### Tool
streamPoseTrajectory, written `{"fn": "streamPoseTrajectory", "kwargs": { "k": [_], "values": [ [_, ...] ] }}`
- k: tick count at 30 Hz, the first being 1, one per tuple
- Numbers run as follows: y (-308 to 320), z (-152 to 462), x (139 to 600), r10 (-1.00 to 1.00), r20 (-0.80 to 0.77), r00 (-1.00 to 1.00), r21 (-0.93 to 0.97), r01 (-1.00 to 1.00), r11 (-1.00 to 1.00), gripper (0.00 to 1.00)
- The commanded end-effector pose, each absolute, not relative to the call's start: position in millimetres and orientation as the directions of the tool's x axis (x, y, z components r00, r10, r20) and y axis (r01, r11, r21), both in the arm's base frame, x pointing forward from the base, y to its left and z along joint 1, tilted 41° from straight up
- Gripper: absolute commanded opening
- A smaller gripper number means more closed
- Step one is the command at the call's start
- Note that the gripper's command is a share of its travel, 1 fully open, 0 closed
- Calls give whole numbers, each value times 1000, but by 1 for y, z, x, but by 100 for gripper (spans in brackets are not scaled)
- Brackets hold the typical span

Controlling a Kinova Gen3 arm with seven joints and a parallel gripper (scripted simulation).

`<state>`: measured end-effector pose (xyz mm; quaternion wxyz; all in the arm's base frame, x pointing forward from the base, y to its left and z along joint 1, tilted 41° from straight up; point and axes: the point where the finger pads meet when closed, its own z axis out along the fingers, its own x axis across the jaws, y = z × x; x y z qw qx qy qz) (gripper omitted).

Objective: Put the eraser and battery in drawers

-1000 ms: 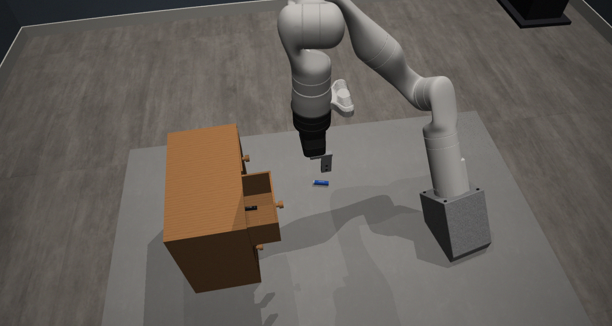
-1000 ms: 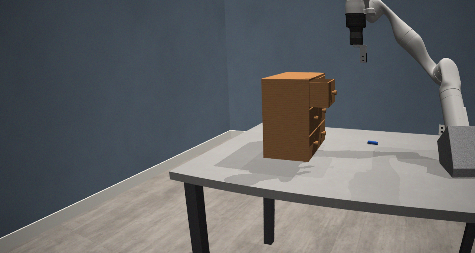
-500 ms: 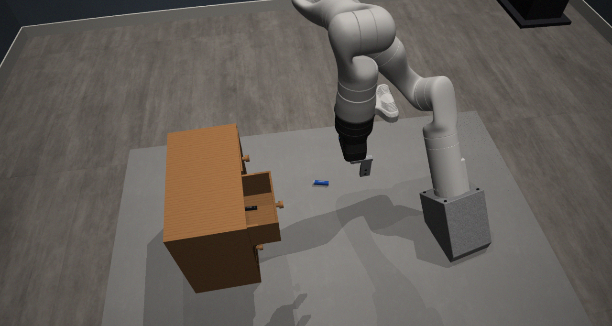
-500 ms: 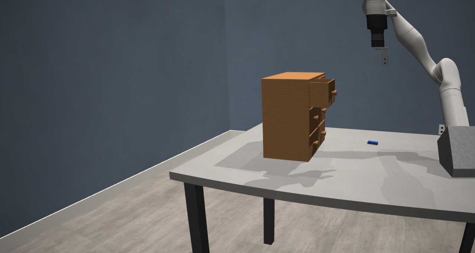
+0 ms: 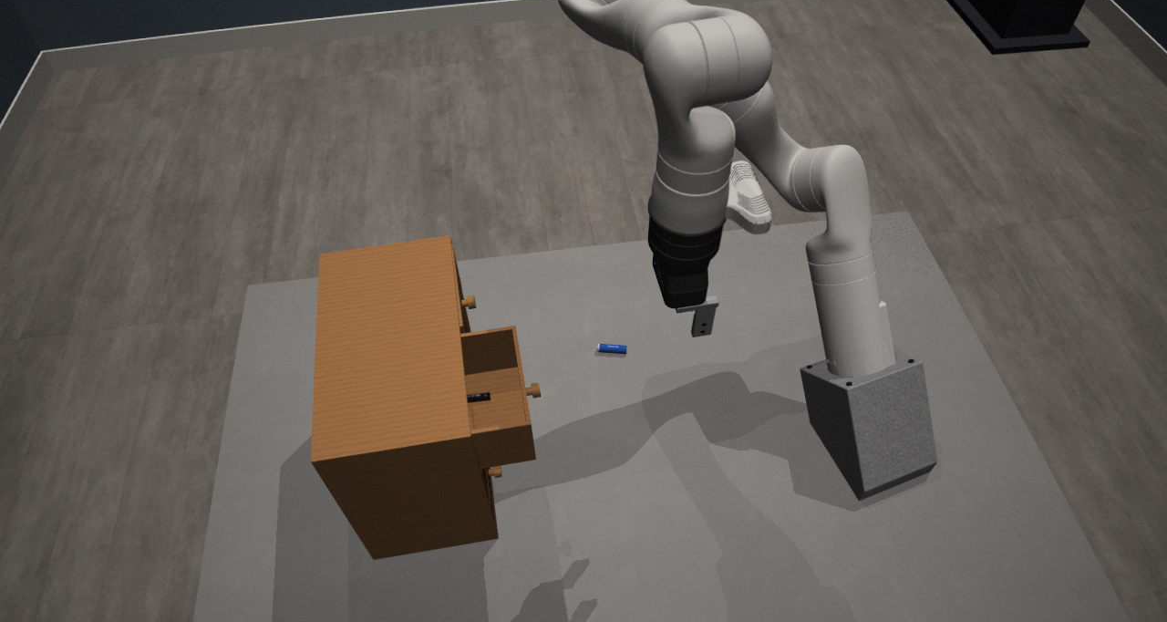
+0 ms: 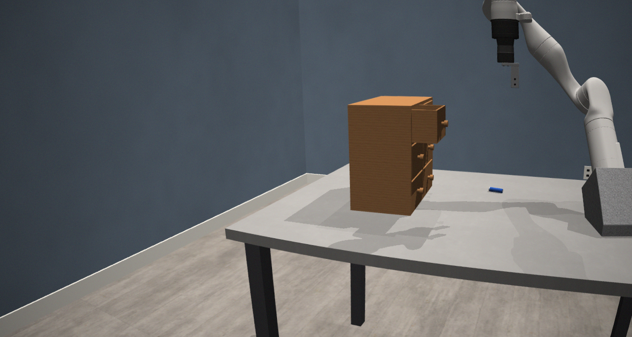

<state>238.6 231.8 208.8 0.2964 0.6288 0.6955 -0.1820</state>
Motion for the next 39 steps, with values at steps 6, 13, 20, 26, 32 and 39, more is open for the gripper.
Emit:
{"fn": "streamPoseTrajectory", "kwargs": {
  "k": [6, 13, 20, 26, 32, 39],
  "values": [
    [231, 208, 240, 767, -641, -35, 140, 977, 161, 100],
    [229, 206, 243, 767, -641, -35, 170, 968, 186, 100],
    [227, 202, 247, 767, -641, -35, 214, 951, 222, 100],
    [224, 198, 252, 767, -641, -35, 270, 925, 267, 100],
    [221, 194, 257, 767, -641, -35, 313, 900, 302, 100],
    [216, 188, 265, 767, -640, -35, 396, 841, 369, 100]
  ]
}}
